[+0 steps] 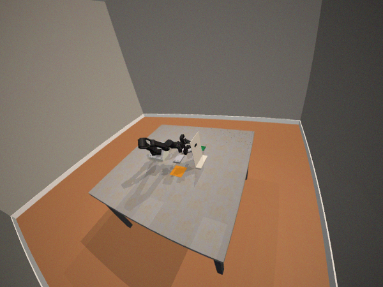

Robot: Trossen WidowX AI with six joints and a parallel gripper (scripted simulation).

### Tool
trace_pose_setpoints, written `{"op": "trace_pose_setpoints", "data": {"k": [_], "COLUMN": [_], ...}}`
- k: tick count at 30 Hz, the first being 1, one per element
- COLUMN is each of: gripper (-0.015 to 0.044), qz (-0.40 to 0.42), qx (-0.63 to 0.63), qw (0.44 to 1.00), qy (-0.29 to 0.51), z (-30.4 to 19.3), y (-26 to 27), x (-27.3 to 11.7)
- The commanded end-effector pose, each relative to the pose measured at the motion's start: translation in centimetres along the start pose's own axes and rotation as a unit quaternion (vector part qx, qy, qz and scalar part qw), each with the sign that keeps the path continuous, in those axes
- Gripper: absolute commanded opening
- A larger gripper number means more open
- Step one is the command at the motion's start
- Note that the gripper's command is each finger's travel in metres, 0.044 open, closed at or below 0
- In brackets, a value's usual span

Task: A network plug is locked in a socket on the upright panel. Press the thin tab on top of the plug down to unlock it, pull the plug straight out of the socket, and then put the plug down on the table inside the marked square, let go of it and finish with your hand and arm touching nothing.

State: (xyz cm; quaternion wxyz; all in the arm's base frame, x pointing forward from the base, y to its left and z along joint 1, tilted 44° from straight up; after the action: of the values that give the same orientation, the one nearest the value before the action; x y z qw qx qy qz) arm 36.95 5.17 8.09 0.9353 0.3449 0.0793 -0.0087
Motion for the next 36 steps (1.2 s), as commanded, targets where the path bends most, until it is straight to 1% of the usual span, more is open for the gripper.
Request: {"op": "trace_pose_setpoints", "data": {"k": [1, 2, 17, 36], "gripper": [0.013, 0.0104, 0.0004, 0.0], "qz": [0.0, 0.0, 0.0, 0.0], "qx": [-0.002, -0.002, -0.002, -0.002], "qw": [1.0, 1.0, 1.0, 1.0], "qy": [0.001, 0.001, 0.001, 0.001], "z": [0.1, 0.1, 0.1, -0.09], "y": [-0.04, -0.04, -0.04, -0.04], "x": [0.42, 0.42, 0.42, -0.43]}}
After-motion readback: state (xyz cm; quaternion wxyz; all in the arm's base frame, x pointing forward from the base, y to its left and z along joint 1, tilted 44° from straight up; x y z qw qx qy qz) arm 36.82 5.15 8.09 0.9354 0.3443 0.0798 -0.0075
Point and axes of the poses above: the point midway between the two fingers, 35 mm back from their tips, its own x axis out along the fingers, its own y axis across the jaws, z = x × y, the point moved 1 cm from there along -x, back along the fingers, and after that the axes turned 7 degrees about -x, right-handed, at the moved point
